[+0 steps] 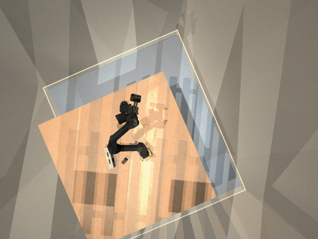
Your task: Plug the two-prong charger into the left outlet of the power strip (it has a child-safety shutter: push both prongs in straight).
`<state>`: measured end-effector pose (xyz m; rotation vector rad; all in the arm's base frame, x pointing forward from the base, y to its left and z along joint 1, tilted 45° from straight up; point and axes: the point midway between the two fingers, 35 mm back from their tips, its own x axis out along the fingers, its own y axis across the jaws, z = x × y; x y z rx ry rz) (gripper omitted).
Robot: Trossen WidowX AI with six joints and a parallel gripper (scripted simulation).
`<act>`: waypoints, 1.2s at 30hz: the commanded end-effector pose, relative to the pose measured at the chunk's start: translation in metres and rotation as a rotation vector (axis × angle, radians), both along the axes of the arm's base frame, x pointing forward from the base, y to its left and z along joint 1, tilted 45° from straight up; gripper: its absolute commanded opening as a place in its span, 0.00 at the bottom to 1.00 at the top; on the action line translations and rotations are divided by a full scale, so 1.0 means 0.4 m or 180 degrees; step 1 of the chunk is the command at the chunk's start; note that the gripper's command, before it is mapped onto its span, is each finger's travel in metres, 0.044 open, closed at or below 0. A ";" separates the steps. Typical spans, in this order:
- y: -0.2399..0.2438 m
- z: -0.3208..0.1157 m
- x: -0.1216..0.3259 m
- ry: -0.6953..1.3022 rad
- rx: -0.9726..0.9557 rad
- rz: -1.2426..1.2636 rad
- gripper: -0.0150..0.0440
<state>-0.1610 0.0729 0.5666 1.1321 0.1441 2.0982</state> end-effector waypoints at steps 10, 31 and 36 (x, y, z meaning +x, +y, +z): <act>-0.048 -0.009 -0.048 -0.0143 0.0039 0.0327 1.00; -0.228 -0.044 -0.152 -0.0537 0.0204 0.1323 1.00; -0.278 -0.054 -0.167 -0.0627 0.0255 0.1559 1.00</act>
